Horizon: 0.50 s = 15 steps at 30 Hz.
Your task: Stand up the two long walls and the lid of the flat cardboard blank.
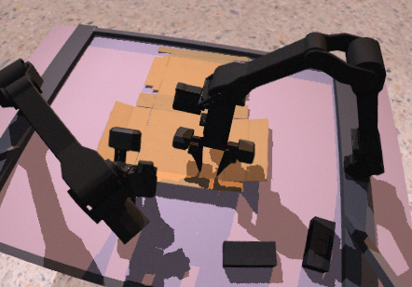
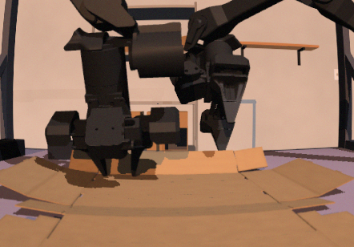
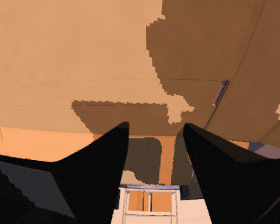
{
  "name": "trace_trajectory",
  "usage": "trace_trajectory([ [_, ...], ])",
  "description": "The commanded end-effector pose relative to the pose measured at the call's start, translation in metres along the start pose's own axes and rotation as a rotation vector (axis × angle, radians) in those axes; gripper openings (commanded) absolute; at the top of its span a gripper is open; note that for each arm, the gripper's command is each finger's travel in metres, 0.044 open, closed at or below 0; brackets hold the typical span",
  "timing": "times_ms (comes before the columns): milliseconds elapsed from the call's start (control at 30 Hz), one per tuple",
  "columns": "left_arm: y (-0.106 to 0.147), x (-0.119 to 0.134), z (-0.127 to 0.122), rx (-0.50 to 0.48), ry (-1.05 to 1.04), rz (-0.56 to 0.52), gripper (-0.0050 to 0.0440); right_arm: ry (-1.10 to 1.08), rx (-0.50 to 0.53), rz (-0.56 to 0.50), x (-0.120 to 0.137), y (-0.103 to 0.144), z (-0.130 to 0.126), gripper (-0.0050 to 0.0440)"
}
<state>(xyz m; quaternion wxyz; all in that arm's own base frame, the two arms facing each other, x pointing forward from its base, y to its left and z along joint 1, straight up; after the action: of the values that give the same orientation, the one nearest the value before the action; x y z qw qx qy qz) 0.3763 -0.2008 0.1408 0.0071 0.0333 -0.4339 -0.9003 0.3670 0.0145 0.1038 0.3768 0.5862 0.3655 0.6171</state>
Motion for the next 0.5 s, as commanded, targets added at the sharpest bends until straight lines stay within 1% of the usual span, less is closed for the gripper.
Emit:
trace_trajectory([
  [0,0.0089,-0.0008,0.0075,0.014,0.017,-0.022,0.04,-0.004,0.02,-0.022,-0.0062,-0.0102,-0.0053,0.0199],
  [467,0.0017,-0.0022,0.0146,0.001,0.017,-0.004,0.04,-0.006,0.024,-0.024,-0.009,-0.0151,-0.0114,0.0199],
])
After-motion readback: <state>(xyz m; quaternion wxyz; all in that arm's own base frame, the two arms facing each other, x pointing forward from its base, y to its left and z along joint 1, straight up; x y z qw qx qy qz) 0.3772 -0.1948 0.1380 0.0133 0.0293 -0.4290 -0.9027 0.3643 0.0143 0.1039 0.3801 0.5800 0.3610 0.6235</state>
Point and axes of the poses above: on each arm, the point midway between the two fingers, 35 mm back from their tips, its own y axis back along the fingers, its own z axis across the jaws, x = y × z, the point moved 10 cm from there along y, back along the fingers, and after that the axes turned 1 degree about y, right-handed, at the moved point
